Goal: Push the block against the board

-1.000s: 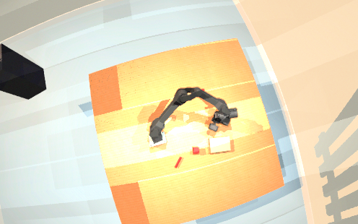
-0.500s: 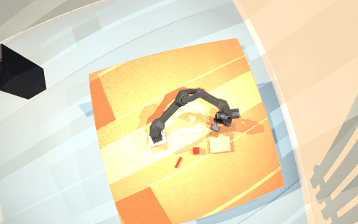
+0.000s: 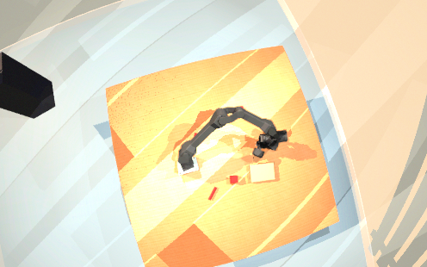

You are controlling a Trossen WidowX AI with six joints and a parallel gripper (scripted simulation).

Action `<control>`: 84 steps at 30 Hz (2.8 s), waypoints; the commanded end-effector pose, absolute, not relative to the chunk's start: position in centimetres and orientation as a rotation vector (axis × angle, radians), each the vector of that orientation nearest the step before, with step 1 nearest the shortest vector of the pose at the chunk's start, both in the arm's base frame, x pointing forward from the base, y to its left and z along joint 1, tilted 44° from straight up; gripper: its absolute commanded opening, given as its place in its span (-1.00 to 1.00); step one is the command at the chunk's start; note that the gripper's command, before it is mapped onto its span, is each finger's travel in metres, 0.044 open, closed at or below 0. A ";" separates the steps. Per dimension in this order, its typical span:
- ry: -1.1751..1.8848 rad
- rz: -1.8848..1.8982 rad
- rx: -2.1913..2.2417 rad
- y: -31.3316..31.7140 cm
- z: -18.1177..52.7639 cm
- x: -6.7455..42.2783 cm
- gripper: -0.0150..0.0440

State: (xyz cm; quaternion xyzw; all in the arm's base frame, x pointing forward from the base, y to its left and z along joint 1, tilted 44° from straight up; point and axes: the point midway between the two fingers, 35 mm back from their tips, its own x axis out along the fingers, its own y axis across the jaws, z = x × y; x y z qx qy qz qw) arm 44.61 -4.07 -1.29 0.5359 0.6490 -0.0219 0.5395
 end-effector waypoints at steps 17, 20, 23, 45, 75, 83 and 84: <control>1.544 -0.051 1.268 -4.9 -2.2 45.4 -0.49; 1.544 -0.051 1.268 -4.7 -2.1 45.3 -0.49; 1.544 -0.051 1.268 -4.4 -1.8 45.0 -0.49; 1.546 -0.050 1.270 -2.2 -0.4 42.7 -0.49; 1.568 -0.440 1.579 -14.3 -3.8 38.9 -0.49; 1.561 -0.680 1.781 -18.7 -8.3 35.8 -0.49; 1.559 -0.710 1.806 -19.2 -8.9 35.4 -0.49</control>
